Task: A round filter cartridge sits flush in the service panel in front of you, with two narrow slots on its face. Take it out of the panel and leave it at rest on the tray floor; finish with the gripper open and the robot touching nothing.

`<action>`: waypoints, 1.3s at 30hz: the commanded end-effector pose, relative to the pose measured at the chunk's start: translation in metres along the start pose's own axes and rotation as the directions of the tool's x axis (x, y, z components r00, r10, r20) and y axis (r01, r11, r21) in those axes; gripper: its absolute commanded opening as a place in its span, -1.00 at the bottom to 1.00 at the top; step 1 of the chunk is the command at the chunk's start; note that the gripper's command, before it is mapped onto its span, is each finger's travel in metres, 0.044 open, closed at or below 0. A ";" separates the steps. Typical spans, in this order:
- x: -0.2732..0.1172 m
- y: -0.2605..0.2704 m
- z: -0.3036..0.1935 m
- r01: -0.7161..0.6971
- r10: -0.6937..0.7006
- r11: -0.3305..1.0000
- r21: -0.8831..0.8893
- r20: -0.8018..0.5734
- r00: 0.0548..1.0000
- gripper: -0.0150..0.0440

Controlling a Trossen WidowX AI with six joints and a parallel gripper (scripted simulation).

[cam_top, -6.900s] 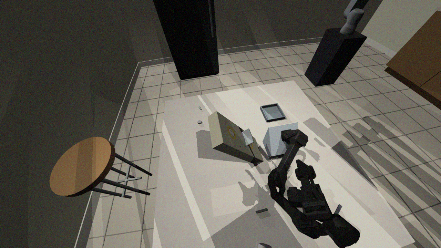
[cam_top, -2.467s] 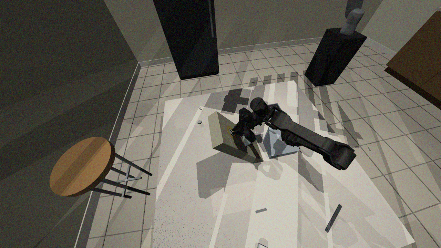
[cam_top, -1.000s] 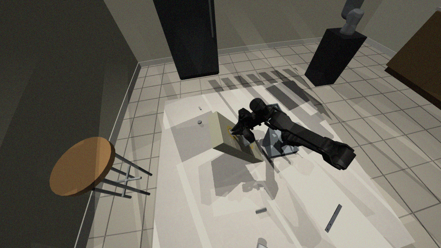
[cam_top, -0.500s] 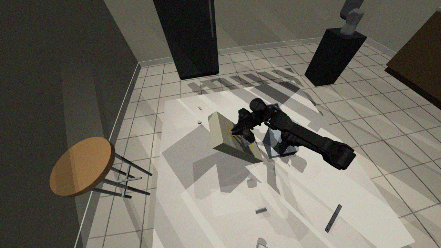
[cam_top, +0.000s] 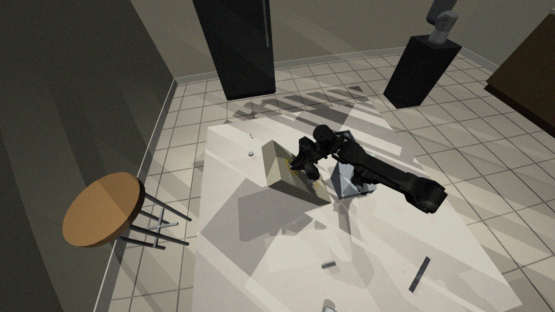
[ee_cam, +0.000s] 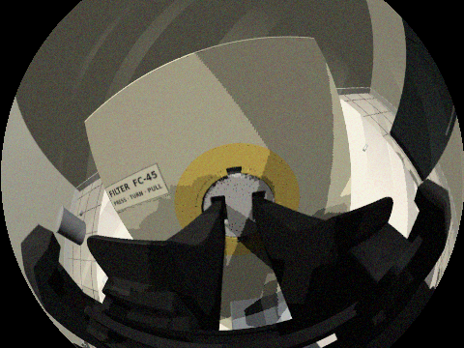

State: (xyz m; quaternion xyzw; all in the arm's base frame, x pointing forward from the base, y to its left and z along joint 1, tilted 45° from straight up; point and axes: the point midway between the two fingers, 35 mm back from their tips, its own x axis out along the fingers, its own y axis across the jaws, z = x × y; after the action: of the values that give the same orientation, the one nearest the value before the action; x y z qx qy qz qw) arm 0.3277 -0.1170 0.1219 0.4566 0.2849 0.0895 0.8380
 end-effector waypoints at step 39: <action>0.010 -0.001 -0.001 0.002 -0.002 0.994 -0.105 0.001 1.000 -0.49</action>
State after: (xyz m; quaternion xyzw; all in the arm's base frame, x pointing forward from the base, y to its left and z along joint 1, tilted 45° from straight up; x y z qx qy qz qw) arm 0.3329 -0.1154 0.1188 0.4452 0.2807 0.0945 0.8450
